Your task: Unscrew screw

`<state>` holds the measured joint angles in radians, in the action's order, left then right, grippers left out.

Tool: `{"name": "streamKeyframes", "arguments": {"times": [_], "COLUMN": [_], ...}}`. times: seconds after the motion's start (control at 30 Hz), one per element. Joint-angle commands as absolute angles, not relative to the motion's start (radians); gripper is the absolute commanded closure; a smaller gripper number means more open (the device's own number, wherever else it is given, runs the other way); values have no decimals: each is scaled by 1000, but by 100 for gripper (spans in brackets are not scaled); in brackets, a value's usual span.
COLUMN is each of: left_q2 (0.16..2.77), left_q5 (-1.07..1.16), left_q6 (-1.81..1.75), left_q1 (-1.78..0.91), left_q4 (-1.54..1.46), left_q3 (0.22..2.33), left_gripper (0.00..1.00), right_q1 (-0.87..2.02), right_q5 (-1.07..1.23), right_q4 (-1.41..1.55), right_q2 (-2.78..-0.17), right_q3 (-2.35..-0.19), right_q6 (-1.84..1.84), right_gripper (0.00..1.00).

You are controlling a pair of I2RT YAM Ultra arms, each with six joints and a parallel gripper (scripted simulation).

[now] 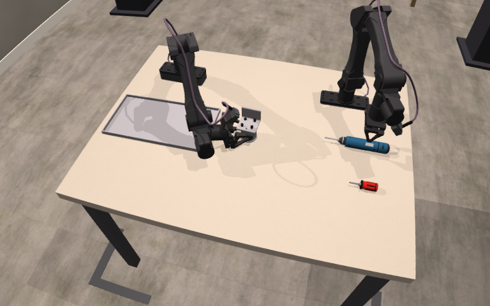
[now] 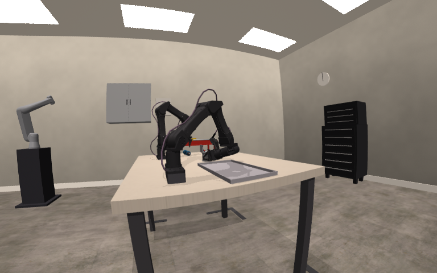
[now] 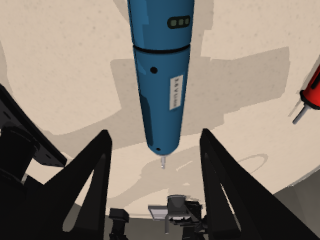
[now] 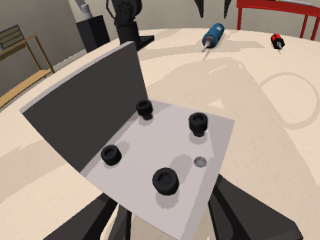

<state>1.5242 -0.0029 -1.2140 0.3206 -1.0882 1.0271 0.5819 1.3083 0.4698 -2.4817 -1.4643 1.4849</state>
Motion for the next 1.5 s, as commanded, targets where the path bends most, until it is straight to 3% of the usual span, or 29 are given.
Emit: {"name": "streamKeyframes", "arguments": {"times": [0.0, 1.47], "left_q2": [1541, 1592], "left_q5": [-13, -13], "left_q6": [-1223, -1222], "left_q1": [321, 323], "left_q4": [-1052, -845], "left_q3": [997, 895], "left_gripper": [35, 35], "right_q1": [589, 589], "right_q5": [1338, 1338], "right_q4": [483, 483], "right_q2": [-2480, -2480], "right_q3": [-1492, -1492], "right_q6": [1493, 1493], "right_gripper": [41, 41]}}
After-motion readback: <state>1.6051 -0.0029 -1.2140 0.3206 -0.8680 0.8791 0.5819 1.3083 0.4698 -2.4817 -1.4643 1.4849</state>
